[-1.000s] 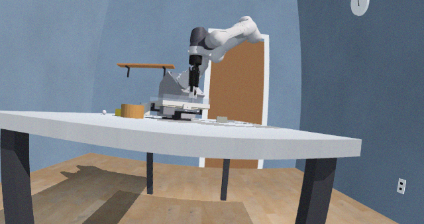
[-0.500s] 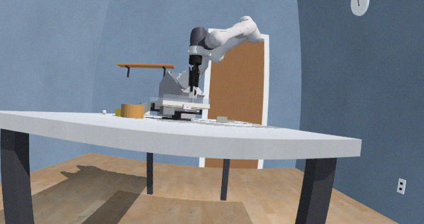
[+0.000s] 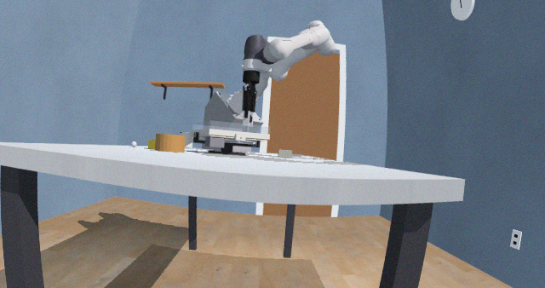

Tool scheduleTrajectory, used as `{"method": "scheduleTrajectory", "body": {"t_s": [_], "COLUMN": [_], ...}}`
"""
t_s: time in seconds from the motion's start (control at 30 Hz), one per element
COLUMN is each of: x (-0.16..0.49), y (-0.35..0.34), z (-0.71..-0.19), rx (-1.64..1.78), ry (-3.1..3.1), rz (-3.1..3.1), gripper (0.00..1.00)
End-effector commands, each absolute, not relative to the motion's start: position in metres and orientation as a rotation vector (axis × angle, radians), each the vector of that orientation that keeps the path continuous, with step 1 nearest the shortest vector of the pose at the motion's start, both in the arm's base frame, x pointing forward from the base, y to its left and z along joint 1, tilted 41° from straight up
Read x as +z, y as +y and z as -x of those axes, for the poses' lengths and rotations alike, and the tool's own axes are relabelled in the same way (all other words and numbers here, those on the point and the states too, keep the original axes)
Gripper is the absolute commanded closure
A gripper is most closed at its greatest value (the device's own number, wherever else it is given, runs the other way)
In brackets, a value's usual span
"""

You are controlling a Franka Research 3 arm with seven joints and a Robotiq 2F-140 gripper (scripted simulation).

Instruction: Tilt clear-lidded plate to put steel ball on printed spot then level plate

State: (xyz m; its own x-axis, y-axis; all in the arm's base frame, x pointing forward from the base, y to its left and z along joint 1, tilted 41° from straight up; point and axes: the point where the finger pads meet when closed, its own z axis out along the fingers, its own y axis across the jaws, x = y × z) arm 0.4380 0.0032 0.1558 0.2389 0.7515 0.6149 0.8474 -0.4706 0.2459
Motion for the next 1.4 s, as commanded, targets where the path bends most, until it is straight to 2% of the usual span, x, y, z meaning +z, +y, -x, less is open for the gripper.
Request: {"method": "scheduleTrajectory", "body": {"t_s": [0.0,1.17,1.2,1.37], "x": [0.1574,0.1574,0.1574,0.1574], "y": [0.0000,0.0000,0.0000,0.0000], "z": [-0.4390,-0.4390,-0.4390,-0.4390], "rx": [-1.048,-1.048,-1.048,-1.048], "ry": [-1.538,-1.538,-1.538,-1.538], "rz": [2.366,2.366,2.366,2.366], "gripper": [1.00,1.00,0.64,0.64]}}
